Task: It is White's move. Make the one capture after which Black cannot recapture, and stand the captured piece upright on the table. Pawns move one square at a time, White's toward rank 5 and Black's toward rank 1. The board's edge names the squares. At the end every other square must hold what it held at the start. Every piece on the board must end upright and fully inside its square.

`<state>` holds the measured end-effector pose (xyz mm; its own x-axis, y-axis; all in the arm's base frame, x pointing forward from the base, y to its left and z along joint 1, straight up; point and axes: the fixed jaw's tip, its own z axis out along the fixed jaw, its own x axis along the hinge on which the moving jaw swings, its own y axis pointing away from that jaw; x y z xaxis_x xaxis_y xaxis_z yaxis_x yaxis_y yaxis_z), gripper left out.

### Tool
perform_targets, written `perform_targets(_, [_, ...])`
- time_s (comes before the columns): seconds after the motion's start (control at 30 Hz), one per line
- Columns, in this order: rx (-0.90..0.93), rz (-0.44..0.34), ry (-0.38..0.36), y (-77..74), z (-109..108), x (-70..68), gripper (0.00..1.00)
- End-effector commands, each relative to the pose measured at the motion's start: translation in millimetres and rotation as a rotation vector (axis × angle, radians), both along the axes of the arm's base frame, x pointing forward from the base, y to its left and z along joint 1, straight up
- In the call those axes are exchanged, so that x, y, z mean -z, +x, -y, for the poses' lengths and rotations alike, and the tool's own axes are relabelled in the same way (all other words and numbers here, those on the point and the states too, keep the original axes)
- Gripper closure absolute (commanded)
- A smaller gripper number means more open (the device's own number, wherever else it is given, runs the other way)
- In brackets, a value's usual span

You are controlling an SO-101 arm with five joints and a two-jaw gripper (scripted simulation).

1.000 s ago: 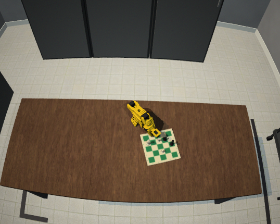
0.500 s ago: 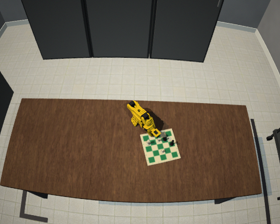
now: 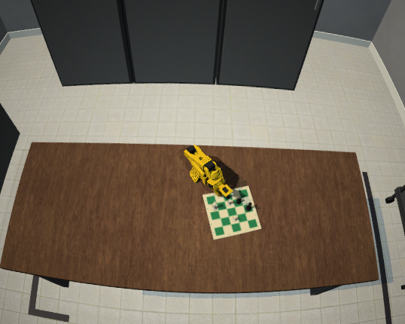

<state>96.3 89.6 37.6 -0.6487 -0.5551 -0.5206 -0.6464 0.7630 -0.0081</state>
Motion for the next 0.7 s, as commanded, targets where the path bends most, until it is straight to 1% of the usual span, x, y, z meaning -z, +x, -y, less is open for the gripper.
perform_targets(0.0, [0.004, -0.005, -0.010, -0.3, 2, -9.4, 1.00])
perform_targets(0.37, [0.004, -0.005, -0.010, -0.5, 2, -37.7, 1.00])
perform_targets(0.43, [0.004, -0.005, -0.010, -0.5, 2, -37.7, 1.00])
perform_targets(0.67, [0.004, -0.005, -0.010, -0.5, 2, -48.0, 1.00])
